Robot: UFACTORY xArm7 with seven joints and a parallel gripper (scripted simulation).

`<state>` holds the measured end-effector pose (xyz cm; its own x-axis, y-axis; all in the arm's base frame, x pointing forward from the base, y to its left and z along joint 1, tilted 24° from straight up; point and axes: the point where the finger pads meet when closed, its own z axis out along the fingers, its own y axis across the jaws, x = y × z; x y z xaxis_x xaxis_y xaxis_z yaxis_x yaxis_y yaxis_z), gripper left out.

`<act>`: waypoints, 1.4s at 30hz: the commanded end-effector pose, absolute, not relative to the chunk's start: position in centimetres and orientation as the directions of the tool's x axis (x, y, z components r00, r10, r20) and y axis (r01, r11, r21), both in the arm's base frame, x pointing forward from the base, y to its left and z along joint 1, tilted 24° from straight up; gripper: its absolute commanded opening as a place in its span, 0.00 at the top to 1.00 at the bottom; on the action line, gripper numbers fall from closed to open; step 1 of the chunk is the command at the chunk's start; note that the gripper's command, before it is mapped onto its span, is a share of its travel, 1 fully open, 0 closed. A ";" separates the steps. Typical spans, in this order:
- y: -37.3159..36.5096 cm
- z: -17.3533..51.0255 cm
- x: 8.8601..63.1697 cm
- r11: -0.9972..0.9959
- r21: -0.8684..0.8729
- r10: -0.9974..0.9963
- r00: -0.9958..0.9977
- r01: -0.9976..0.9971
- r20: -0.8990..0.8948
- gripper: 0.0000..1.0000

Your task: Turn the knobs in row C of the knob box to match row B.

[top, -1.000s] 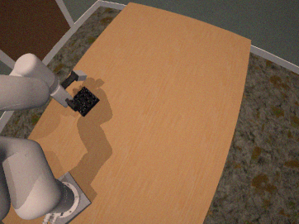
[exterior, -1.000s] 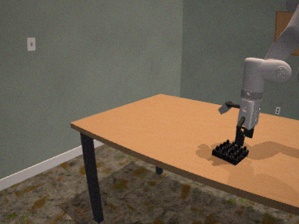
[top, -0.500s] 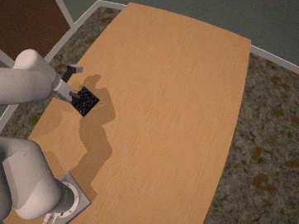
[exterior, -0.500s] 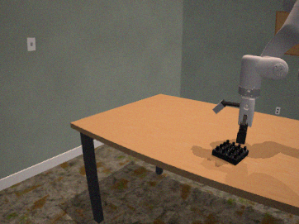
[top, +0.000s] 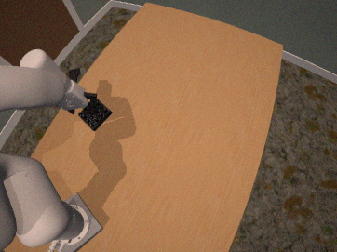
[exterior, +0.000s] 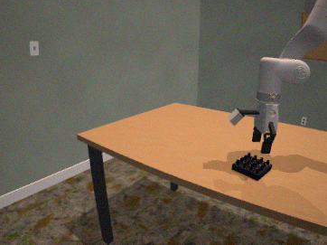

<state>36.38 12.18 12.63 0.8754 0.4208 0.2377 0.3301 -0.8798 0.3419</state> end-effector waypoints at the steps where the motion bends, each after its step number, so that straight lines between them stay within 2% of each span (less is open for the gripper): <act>1: 12.0 13.2 36.8 -0.806 0.365 0.554 0.812 0.466 0.186 0.00; 12: 11.4 13.8 37.6 -0.616 0.403 0.759 0.646 0.676 0.076 0.00; 14: 11.1 14.0 37.9 -0.525 0.409 0.825 0.564 0.746 0.030 0.00; 19: 10.8 14.2 38.2 -0.416 0.410 0.885 0.464 0.812 -0.022 0.00; 23: 10.7 14.3 38.2 -0.401 0.409 0.892 0.451 0.820 -0.029 0.00; 24: 10.7 14.3 38.2 -0.401 0.409 0.892 0.451 0.820 -0.029 0.81; 42: 10.7 14.3 38.2 -0.401 0.409 0.892 0.451 0.820 -0.029 0.81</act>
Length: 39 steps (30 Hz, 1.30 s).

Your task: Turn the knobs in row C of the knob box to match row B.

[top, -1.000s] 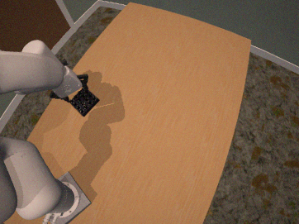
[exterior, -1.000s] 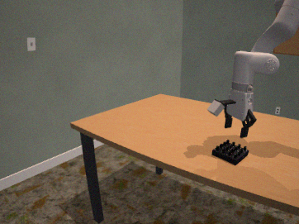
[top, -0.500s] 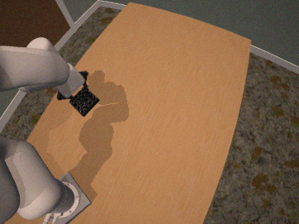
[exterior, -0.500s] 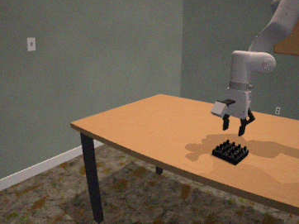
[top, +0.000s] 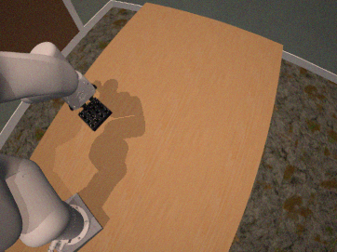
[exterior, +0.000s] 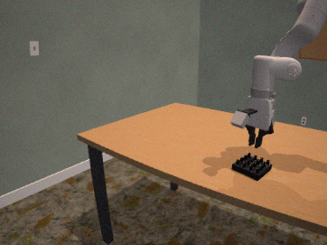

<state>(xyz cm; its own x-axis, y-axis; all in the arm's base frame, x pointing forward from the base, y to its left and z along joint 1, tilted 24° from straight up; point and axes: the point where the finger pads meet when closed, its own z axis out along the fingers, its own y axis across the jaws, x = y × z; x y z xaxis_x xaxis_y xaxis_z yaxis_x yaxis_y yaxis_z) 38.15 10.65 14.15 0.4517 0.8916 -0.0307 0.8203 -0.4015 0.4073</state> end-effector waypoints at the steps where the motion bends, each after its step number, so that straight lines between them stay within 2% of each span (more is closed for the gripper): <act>1: 10.7 14.3 38.2 -0.401 0.409 0.892 0.451 0.820 -0.029 0.81; 39: 10.5 13.2 38.6 -0.401 0.409 0.892 0.450 0.820 -0.029 0.81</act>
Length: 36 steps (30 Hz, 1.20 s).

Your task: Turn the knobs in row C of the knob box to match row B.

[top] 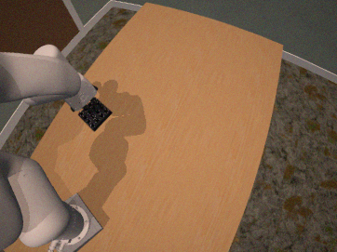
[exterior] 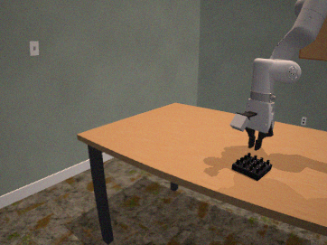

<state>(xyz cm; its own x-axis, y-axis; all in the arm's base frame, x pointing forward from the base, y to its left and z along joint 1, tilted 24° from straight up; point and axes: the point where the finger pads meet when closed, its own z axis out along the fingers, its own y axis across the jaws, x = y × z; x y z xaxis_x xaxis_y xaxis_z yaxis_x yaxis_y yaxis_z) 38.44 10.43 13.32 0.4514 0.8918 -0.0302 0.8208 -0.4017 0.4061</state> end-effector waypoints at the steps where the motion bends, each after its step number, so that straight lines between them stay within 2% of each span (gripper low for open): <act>1: 10.4 13.1 38.7 -0.401 0.409 0.892 0.450 0.820 -0.029 0.81; 36: 9.8 10.3 39.8 -0.401 0.409 0.892 0.450 0.820 -0.029 0.81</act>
